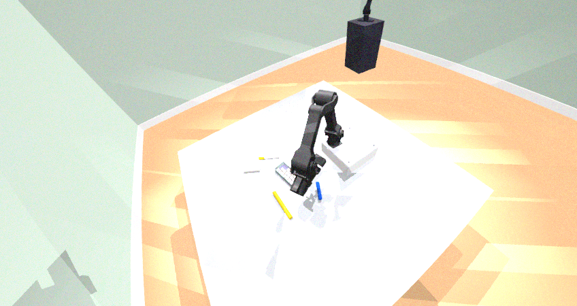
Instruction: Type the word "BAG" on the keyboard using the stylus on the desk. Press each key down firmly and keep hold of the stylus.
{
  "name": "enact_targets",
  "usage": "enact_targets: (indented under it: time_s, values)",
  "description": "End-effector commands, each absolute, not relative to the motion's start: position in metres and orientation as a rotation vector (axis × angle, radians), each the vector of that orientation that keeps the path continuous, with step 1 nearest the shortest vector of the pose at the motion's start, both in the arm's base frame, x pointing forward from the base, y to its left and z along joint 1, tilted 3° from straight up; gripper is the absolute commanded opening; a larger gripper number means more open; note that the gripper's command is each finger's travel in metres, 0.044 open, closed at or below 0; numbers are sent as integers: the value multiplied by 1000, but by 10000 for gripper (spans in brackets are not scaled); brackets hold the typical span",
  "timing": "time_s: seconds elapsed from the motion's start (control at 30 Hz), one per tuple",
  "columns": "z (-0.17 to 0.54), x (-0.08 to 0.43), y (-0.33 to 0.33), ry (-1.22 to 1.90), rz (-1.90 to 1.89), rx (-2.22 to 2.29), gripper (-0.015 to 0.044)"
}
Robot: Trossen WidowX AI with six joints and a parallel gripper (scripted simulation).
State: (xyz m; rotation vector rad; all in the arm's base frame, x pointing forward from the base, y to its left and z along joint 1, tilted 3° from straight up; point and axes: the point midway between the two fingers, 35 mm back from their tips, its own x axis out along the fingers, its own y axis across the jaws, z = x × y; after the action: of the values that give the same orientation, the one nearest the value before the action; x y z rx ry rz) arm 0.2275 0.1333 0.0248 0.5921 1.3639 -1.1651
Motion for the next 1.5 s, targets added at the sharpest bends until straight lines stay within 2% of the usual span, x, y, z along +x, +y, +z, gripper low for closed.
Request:
enact_targets:
  time_s: [0.0, 0.17, 1.47]
  values:
    - [12, 209, 166, 819, -1665, 899, 150]
    - [9, 203, 169, 644, -1761, 996, 150]
    - [-8, 205, 169, 643, -1760, 996, 150]
